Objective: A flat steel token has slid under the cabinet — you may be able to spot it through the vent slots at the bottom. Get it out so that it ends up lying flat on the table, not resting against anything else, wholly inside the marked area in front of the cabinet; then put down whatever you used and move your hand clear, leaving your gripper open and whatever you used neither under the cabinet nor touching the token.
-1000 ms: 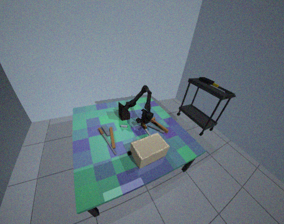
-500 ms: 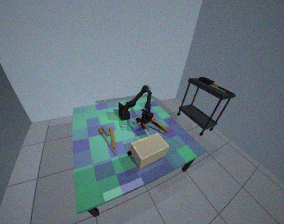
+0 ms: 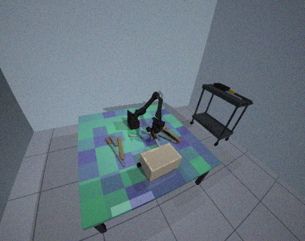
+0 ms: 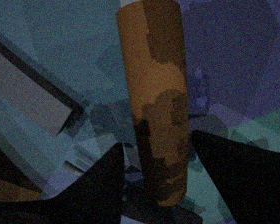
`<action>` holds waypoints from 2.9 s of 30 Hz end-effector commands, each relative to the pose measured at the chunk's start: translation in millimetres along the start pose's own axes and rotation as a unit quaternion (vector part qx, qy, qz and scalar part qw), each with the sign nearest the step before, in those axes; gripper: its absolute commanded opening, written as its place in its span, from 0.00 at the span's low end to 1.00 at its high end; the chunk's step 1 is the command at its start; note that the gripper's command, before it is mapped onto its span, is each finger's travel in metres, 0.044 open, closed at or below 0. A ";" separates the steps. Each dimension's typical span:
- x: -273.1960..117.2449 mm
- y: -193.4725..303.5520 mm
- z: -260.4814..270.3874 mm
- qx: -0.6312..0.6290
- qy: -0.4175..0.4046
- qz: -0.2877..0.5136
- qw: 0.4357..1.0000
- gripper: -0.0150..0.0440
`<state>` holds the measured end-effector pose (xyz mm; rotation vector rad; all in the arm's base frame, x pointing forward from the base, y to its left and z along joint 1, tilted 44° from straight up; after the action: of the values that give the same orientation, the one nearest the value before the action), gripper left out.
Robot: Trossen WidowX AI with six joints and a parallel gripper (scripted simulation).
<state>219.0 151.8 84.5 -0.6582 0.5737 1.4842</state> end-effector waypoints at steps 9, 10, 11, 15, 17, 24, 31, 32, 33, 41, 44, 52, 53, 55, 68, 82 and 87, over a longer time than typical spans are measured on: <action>1.3 0.9 0.4 -0.002 0.001 -0.002 1.000 0.71; 1.9 0.8 0.3 -0.001 0.001 -0.002 1.000 0.71; 2.6 0.6 0.0 0.000 0.001 -0.002 1.000 0.71; 2.0 0.7 1.0 -0.003 -0.002 -0.001 1.000 0.62; 2.0 0.7 1.0 -0.003 -0.002 -0.001 1.000 0.53; 2.0 0.7 1.0 -0.003 -0.002 -0.001 1.000 0.45; 2.0 0.9 1.1 -0.003 -0.002 -0.001 1.000 0.25; 2.0 0.7 1.0 -0.003 -0.002 -0.001 1.000 0.25; 2.0 0.3 0.9 -0.002 -0.002 -0.001 1.000 0.25; 1.9 -7.8 -0.8 0.007 -0.001 -0.002 1.000 0.25; 1.9 -11.4 -1.5 0.011 -0.001 -0.002 1.000 0.25; 1.8 -21.0 -3.6 0.017 0.000 -0.002 1.000 0.25; 1.8 -22.2 -3.8 0.018 0.000 -0.002 1.000 0.25; 1.8 -24.7 -4.4 0.019 0.000 -0.002 1.000 0.25; 1.6 -41.1 -8.0 0.023 0.001 -0.003 1.000 0.25; 1.4 -58.4 -11.8 0.024 0.001 -0.003 1.000 0.25; 1.3 -64.3 -13.2 0.024 0.001 -0.003 1.000 0.25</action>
<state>278.9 145.5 77.7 -0.6200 0.6099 1.4607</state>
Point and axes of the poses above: the point midway between the two fingers, 35 mm back from their tips, its own x axis out along the fingers, its own z axis across the jaws, y = z × x, the point moved 5 cm from there along -x, back along the fingers, and after that the axes turned 10 degrees about -x, right-handed, at the moved point
